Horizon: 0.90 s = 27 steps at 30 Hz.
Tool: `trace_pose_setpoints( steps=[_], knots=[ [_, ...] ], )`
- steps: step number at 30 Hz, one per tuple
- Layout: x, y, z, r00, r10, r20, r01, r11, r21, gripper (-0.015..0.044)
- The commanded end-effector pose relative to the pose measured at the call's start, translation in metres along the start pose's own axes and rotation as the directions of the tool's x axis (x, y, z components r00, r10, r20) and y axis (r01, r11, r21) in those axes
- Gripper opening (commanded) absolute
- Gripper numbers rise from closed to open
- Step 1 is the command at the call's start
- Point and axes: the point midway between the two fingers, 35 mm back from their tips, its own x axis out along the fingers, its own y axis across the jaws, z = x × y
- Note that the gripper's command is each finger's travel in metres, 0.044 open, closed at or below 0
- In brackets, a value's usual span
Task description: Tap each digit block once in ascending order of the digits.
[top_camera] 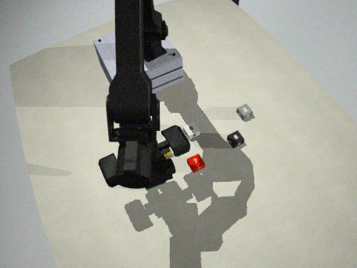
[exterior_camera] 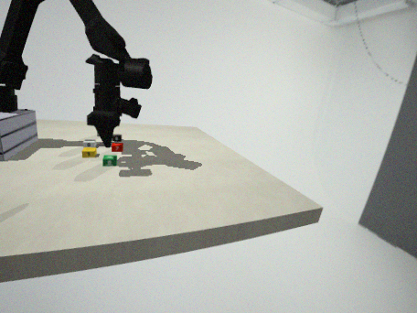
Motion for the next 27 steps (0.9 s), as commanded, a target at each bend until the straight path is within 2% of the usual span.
trace_pose_setpoints(
  steps=[1, 22, 25, 27],
  knots=[
    [0.008, 0.001, -0.001, 1.000, 0.007, -0.007, -0.007, 1.000, -0.002, 0.0020],
    [0.029, 0.002, -0.002, 1.000, 0.007, -0.007, -0.007, 1.000, -0.002, 0.0020],
    [0.003, 0.001, -0.001, 1.000, 0.006, -0.006, -0.006, 1.000, -0.002, 0.0020],
    [-0.001, 0.001, -0.002, 1.000, 0.007, -0.007, -0.007, 1.000, -0.002, 0.0020]
  ],
)
